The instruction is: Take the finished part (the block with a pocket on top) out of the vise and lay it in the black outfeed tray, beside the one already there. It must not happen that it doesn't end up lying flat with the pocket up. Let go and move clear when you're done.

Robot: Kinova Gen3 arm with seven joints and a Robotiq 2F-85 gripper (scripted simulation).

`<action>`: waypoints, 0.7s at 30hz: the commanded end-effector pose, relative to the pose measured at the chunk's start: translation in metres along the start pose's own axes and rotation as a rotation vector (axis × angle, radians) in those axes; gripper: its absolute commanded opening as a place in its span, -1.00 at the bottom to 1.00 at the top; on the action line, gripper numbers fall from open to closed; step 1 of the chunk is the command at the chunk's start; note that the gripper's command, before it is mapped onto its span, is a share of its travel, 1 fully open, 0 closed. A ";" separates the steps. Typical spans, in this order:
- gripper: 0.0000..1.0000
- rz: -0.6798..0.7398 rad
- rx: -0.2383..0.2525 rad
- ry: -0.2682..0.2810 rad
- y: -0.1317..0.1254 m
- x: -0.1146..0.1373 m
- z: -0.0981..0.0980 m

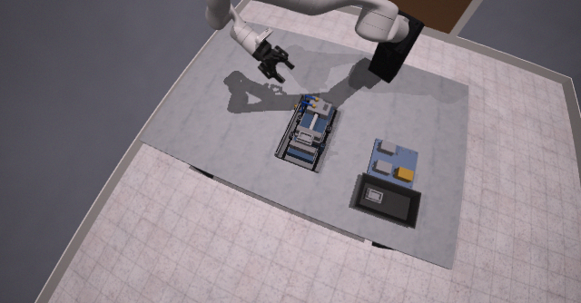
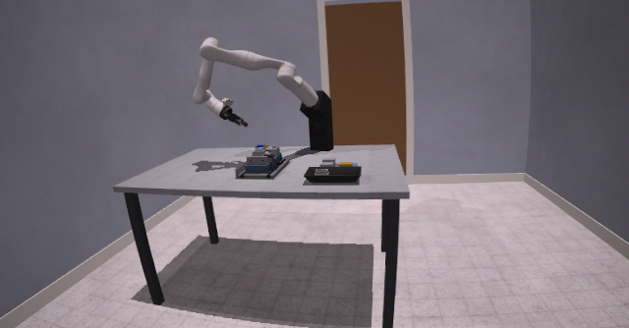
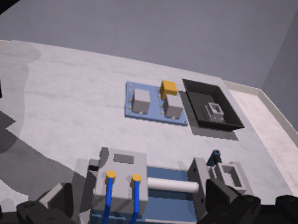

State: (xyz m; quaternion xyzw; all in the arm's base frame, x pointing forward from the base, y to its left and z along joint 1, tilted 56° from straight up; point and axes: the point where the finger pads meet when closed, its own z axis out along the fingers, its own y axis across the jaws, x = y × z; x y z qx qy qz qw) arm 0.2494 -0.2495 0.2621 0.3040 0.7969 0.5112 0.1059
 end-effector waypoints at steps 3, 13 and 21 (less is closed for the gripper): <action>1.00 -0.030 0.053 -0.082 0.043 0.006 -0.002; 1.00 -0.045 0.071 -0.316 0.141 0.007 0.043; 1.00 -0.029 0.090 -0.455 0.177 0.011 0.075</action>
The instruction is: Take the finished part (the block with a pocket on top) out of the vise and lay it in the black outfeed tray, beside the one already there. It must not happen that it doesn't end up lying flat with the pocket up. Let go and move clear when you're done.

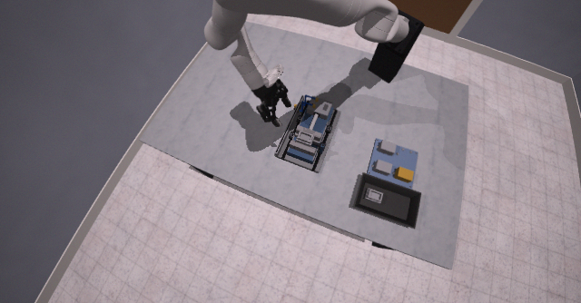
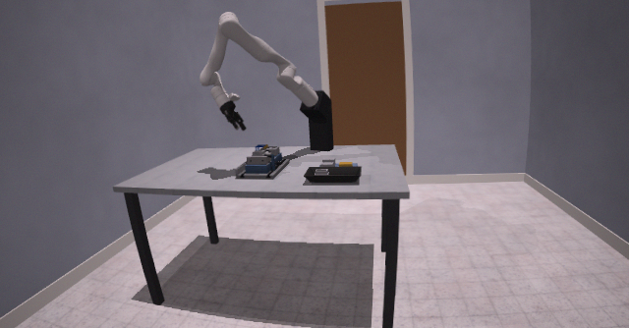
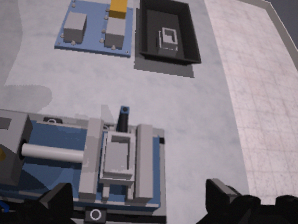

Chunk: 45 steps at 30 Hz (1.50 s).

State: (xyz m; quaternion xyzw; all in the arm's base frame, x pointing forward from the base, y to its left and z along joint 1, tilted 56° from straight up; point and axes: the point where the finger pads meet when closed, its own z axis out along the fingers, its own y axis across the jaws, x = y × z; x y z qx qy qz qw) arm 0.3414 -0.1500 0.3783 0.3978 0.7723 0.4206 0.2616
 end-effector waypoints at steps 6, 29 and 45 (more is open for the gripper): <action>1.00 0.008 0.078 -0.203 0.029 0.029 0.033; 1.00 0.098 0.175 -0.549 -0.003 0.051 0.066; -1.00 0.103 0.181 -0.569 -0.006 0.052 0.066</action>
